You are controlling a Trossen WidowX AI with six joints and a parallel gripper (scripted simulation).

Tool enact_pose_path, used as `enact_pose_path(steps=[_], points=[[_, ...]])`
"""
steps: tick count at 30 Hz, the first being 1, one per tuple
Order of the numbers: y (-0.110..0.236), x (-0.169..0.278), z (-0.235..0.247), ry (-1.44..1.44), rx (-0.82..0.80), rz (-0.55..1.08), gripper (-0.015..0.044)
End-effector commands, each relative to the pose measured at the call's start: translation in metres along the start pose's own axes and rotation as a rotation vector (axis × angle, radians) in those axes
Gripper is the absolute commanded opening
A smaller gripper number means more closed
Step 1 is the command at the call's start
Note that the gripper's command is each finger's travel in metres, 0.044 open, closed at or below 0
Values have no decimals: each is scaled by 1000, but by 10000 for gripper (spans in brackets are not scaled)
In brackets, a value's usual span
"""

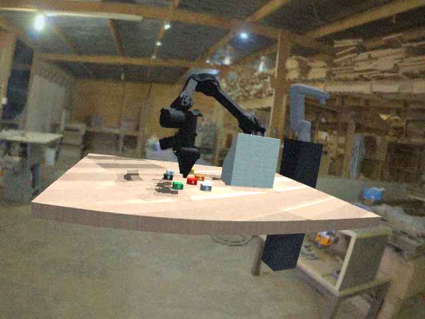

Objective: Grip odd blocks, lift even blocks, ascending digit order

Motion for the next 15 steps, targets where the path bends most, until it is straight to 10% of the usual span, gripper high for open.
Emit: enact_pose_path(steps=[1,15], points=[[1,0,3,8,-5,-26,400],[-14,-1,3,8,-5,-26,400]])
Point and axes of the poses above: the point midway between the two fingers, 35 mm back from their tips, its own y axis back along the fingers, its own z axis across the jaws, x = y × z, the point moved 7 cm from there along y, back along the fingers, and after that the axes turned 7 degrees about -y, right-handed, at the moved point
